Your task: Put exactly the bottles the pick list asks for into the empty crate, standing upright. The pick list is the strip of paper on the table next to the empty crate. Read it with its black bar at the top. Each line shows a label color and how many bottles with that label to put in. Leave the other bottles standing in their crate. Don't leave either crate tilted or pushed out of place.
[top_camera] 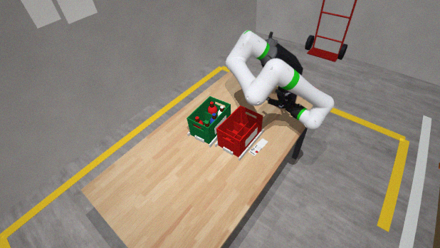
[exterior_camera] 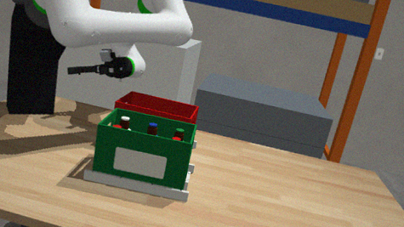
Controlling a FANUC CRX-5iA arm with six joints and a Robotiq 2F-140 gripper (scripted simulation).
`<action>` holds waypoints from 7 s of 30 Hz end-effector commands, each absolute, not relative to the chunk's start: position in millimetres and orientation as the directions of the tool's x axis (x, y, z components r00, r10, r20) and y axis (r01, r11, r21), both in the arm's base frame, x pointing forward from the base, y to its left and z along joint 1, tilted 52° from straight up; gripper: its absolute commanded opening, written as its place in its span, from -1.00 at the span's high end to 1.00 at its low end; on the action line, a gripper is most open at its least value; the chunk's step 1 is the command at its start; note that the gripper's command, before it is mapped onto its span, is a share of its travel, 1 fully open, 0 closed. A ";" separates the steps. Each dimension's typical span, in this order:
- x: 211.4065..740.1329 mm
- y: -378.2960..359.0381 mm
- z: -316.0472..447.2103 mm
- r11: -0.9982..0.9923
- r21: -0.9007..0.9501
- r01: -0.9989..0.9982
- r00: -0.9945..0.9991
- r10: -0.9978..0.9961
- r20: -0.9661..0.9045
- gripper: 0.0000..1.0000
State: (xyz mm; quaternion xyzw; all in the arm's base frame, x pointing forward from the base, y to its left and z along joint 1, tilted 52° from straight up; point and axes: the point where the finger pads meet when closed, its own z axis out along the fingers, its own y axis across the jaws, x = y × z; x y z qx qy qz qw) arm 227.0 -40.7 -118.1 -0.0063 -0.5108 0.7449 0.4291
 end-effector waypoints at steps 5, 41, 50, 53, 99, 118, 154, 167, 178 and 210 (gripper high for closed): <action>227.0 -40.2 -118.1 -0.110 -0.767 -0.633 -0.632 0.645 0.429 -1.00; 174.5 29.3 -50.9 -0.110 -0.767 -0.633 -0.632 0.645 0.429 0.12; 155.4 54.6 -26.5 -0.110 -0.767 -0.633 -0.632 0.645 0.429 0.12; 163.5 56.3 -28.6 -0.085 -0.751 -0.655 -0.630 0.610 0.480 0.12; 335.8 131.6 -68.9 -0.092 -0.146 -0.985 -0.107 -0.341 0.934 0.12; 381.2 196.8 -62.3 -0.390 0.020 -0.920 0.210 -0.451 0.867 0.12; 411.1 271.8 -43.3 -0.666 0.111 -0.738 0.477 -0.398 0.784 0.12; 435.0 228.9 -34.0 -0.759 0.361 -0.541 0.692 -0.158 0.705 0.12; 456.6 190.2 -25.8 -0.772 0.553 -0.313 0.821 0.074 0.566 0.12; 505.6 102.1 -6.9 -0.400 0.785 0.473 0.740 0.664 -0.108 0.12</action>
